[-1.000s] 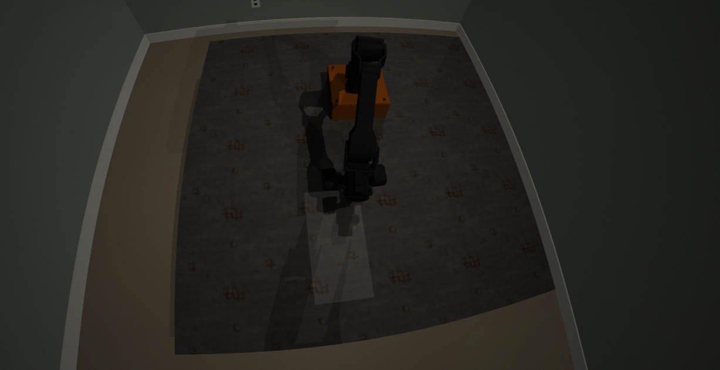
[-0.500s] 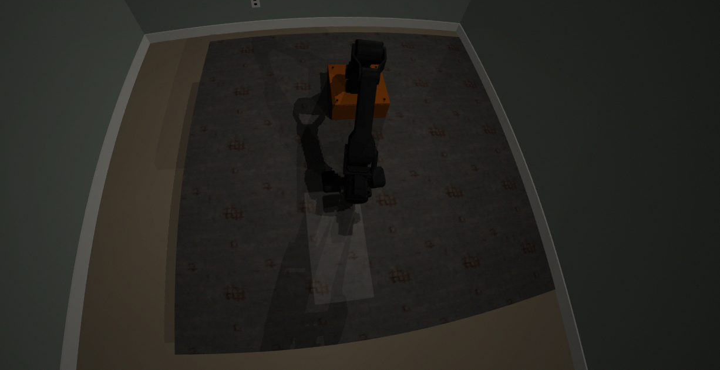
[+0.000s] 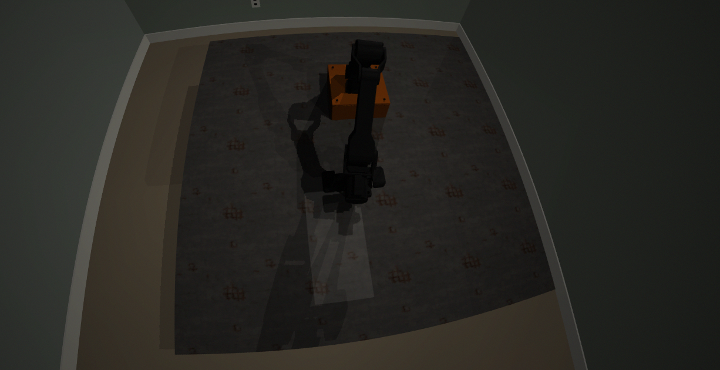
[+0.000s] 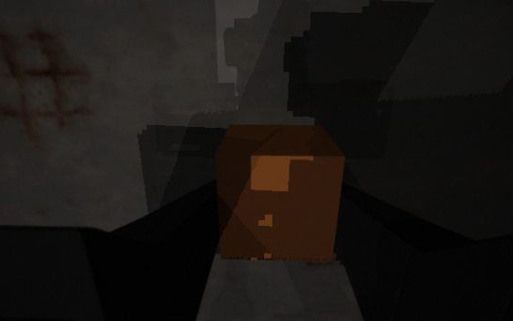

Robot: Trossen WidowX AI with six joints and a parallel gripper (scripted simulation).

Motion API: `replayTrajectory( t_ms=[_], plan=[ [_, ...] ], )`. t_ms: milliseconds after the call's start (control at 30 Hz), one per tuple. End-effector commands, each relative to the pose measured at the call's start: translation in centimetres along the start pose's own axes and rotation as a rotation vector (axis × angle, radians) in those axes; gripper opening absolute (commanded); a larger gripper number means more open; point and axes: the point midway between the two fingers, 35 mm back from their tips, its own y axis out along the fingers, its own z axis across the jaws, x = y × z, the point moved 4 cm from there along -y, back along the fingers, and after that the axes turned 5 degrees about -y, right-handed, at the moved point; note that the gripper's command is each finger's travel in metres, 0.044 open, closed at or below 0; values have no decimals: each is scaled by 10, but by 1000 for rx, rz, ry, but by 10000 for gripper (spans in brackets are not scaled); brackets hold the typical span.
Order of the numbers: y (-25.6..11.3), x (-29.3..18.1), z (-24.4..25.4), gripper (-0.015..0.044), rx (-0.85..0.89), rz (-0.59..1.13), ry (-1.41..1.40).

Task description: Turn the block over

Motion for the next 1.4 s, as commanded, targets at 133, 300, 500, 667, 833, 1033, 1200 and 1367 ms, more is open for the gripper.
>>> replayTrajectory(
  t_ms=[133, 300, 500, 667, 833, 1033, 1200, 1367],
  plan=[
    [1, 0, 0, 51, -4, 1, 6],
    [-18, 0, 0, 0, -4, 1, 6],
    [-29, 0, 0, 0, -4, 1, 6],
    [-26, -1, -1, 0, -7, -52, 8],
    [-22, -3, -1, 0, -13, -128, 10],
    [-18, -6, -1, 0, -19, -220, 10],
    [-16, -9, 0, 0, -26, -296, 9],
    [-15, -14, 0, 0, -34, -371, 9]
  ],
)
